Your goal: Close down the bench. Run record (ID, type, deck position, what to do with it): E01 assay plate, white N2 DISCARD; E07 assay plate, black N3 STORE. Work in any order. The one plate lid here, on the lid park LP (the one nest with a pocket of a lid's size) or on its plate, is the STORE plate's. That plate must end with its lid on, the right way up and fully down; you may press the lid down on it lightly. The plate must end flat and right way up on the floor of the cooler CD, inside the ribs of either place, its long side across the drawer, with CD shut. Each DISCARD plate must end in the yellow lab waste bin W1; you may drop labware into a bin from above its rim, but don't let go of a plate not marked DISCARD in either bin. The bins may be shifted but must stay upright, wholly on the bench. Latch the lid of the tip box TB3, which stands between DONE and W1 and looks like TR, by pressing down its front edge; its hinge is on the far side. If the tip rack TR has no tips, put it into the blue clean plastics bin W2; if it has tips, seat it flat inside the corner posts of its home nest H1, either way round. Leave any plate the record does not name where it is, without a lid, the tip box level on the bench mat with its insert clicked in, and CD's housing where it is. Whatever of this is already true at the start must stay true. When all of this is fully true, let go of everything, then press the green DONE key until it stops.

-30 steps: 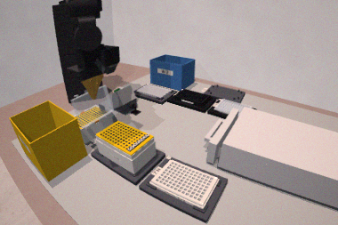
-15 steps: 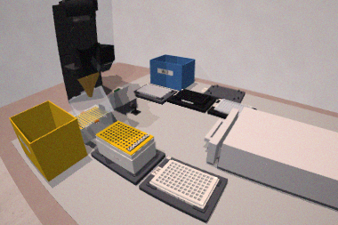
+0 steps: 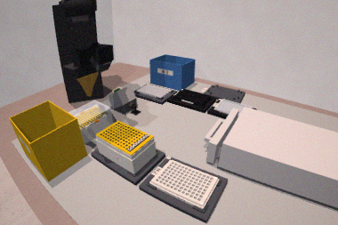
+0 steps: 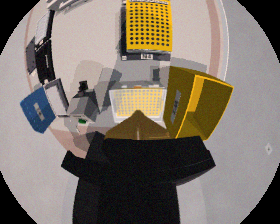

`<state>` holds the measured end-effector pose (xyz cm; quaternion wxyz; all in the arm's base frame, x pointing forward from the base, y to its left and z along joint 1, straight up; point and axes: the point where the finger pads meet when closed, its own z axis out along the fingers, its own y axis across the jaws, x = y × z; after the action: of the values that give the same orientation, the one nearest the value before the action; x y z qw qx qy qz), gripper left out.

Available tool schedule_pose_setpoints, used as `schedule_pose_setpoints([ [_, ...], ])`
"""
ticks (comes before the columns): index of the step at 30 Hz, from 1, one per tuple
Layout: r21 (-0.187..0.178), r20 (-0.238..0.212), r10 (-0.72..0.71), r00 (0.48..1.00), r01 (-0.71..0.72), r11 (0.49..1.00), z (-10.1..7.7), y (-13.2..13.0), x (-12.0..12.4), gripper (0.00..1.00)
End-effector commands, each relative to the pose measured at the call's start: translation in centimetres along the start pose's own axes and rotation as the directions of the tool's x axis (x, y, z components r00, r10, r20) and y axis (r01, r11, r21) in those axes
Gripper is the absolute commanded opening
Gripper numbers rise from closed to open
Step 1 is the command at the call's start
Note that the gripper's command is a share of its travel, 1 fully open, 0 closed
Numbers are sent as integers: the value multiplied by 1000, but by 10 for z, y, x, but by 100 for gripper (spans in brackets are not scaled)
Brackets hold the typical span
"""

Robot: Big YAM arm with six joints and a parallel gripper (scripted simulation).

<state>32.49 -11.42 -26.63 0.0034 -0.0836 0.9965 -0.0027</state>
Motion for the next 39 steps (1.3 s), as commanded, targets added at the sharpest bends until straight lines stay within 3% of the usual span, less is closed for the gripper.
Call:
schedule_pose_setpoints([
  [1,6,15,-9,1000,9,1000,-4,-3,-5,0],
  [7,6,15,-9,1000,9,1000,-4,-3,-5,0],
  [8,6,17,-17,1000,17,1000,-12,-3,-5,0],
  [20,5,15,-17,1000,17,1000,-36,-3,-4,0],
  [22,5,15,-17,1000,17,1000,-36,-3,-4,0],
  [23,-10,-10,-18,1000,18,1000,-29,3,6,0],
  [24,4,14,-18,1000,18,1000,-39,-2,-3,0],
  [39,5,16,-18,1000,18,1000,-65,-3,-4,0],
])
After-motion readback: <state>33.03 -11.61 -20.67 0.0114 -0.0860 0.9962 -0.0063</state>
